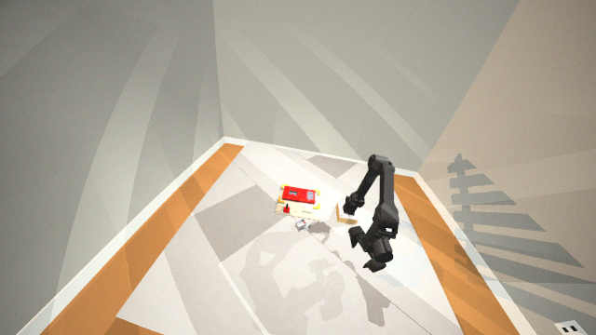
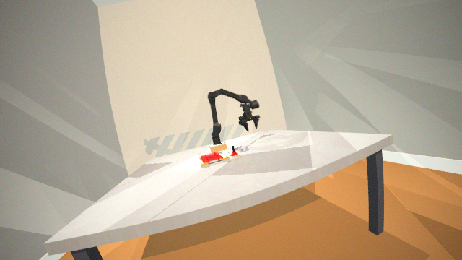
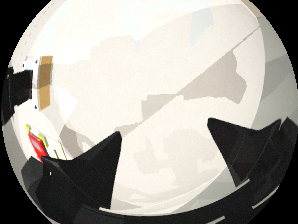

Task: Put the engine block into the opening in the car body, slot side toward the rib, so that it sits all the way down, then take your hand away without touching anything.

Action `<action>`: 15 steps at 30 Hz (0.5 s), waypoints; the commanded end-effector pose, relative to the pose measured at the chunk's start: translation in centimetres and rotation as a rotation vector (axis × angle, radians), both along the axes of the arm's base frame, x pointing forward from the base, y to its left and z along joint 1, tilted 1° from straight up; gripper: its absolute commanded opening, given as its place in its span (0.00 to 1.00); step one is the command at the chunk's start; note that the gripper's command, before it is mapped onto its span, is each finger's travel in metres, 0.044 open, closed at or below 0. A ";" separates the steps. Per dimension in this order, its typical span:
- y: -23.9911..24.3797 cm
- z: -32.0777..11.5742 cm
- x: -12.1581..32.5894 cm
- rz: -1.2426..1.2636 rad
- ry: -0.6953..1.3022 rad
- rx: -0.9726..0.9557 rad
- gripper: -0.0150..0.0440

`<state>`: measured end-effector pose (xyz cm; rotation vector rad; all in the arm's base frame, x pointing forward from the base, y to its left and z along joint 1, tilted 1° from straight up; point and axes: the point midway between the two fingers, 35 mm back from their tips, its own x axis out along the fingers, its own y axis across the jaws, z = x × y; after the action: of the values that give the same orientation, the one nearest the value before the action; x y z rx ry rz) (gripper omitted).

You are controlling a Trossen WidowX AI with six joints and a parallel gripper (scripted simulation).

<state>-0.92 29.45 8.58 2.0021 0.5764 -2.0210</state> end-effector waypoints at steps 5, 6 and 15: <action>-0.1 0.0 0.0 0.248 -0.037 -0.052 1.00; -0.1 0.1 0.0 0.265 -0.039 -0.055 1.00; -0.1 0.1 0.7 0.150 -0.032 -0.059 1.00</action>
<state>-0.75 29.39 8.83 1.8566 0.6977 -1.8561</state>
